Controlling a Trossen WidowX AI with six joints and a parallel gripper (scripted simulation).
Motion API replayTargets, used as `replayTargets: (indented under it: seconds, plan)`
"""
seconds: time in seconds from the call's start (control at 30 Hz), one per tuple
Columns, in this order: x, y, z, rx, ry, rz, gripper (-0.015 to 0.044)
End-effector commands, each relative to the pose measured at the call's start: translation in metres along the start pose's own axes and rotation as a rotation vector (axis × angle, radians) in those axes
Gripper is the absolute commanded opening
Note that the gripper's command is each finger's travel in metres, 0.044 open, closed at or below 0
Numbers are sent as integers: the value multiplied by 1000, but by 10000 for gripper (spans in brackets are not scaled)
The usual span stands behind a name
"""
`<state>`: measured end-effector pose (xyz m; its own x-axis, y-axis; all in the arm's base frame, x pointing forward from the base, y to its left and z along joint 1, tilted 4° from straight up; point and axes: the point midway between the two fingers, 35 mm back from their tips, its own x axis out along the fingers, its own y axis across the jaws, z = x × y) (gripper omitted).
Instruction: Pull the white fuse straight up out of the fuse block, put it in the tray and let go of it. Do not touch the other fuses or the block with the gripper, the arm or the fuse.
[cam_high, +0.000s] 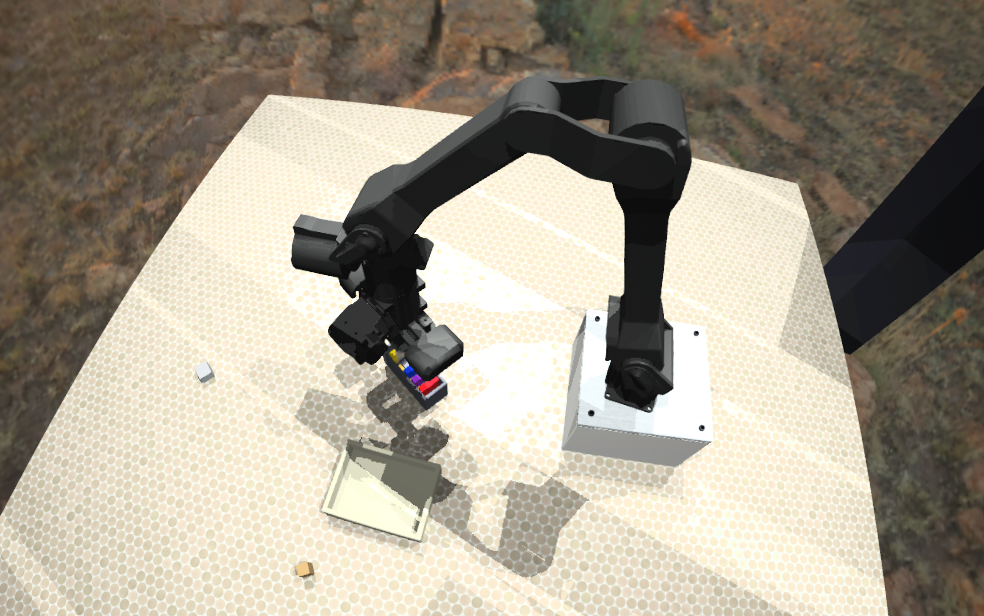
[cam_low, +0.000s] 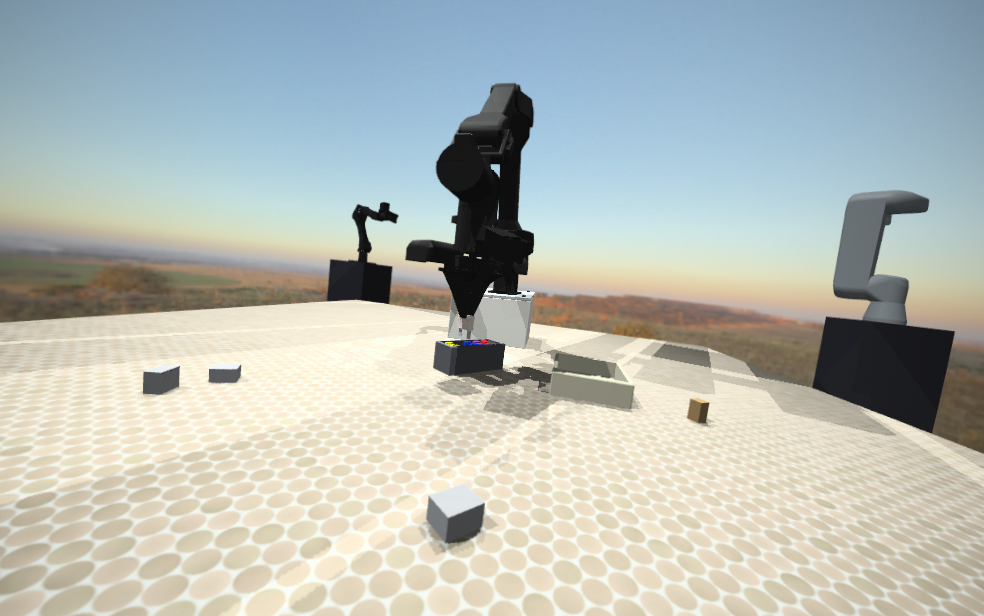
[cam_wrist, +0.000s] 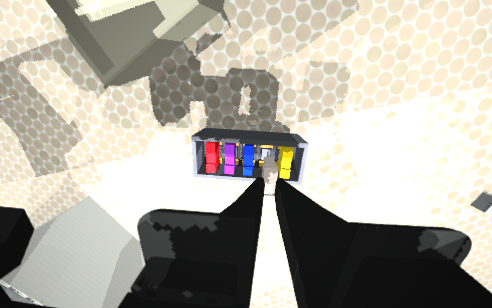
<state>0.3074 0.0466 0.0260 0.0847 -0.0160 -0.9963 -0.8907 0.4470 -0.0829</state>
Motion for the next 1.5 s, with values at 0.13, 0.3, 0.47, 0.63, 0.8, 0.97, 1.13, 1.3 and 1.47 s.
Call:
replayTargets:
  seconds: [0.13,0.3,0.47,0.63,0.8,0.97,1.13,1.3,1.47]
  plan:
    - [-14,-1,0,5,-1,-7,0]
    - [-17,-1,1,5,-1,-7,0]
    - [-17,10,22,5,-3,-4,0]
    - [-17,24,45,5,-5,-2,0]
    - [-17,41,68,6,-7,0,0]
    - [-17,60,89,6,-8,2,0]
    - [-18,81,108,6,-10,3,0]
    - [-18,104,126,6,-12,5,0]
    - [-19,125,140,6,-13,5,0]
